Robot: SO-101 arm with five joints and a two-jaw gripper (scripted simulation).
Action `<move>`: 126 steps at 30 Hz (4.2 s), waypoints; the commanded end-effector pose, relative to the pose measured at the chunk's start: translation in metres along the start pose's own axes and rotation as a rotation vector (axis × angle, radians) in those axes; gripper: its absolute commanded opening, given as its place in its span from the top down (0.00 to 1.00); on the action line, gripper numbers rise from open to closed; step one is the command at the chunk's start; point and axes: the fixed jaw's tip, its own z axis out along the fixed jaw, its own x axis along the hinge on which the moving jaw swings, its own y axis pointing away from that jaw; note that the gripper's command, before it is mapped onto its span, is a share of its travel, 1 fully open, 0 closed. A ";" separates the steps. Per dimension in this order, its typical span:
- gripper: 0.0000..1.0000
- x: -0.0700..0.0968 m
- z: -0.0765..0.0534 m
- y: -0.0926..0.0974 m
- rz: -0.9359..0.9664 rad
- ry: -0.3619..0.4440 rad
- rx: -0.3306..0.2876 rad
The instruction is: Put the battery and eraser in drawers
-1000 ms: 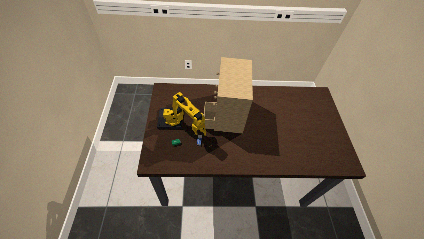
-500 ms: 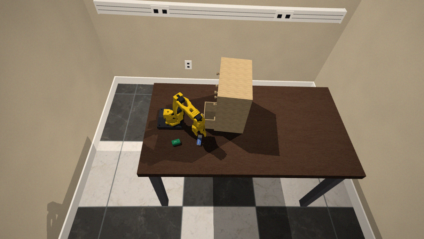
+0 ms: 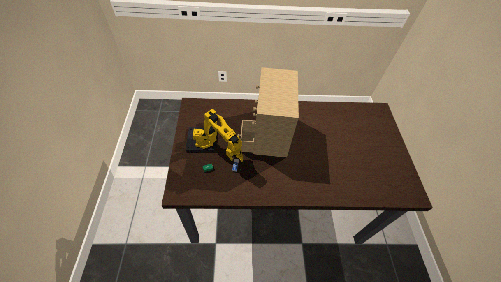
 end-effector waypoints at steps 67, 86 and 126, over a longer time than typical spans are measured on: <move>0.73 -0.001 0.044 0.001 0.001 -0.011 -0.012; 0.73 -0.003 0.048 0.003 0.001 -0.011 -0.012; 0.86 -0.004 0.049 0.005 0.001 -0.011 -0.012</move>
